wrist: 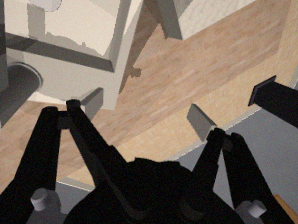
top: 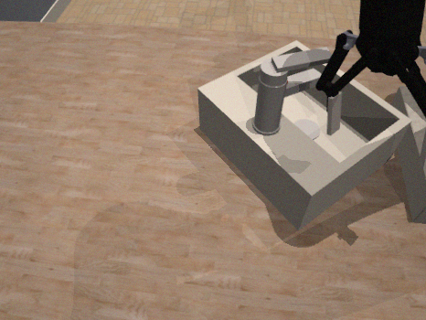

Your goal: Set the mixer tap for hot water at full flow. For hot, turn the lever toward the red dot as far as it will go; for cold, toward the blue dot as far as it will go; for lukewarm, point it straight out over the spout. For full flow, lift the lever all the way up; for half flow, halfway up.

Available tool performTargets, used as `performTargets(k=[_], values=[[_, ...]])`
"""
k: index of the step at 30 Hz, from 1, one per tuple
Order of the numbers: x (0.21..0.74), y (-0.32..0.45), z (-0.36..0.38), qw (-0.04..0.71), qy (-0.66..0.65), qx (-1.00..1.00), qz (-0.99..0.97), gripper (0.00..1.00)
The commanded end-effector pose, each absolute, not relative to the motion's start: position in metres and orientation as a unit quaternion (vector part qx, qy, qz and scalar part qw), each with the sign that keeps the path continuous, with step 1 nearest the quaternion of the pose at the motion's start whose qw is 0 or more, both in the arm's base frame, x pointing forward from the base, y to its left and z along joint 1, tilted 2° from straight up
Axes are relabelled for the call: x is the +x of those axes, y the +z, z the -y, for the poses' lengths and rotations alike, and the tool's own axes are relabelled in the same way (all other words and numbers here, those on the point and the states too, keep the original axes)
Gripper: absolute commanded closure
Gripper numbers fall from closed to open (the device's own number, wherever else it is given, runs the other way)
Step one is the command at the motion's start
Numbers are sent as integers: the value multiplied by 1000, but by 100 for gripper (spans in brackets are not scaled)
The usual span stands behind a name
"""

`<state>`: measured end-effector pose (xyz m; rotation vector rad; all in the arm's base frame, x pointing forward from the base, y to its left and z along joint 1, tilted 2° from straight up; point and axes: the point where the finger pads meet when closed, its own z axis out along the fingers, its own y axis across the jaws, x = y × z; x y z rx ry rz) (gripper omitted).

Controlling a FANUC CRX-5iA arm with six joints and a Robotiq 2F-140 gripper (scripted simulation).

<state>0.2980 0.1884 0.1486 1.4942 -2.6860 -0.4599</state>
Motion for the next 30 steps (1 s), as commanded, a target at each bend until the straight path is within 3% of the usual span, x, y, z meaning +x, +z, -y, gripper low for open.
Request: performTargets(k=[1, 30], values=[[305, 156, -183, 5, -145, 546, 825, 0], [351, 211, -138, -39, -68, 892, 445, 0]])
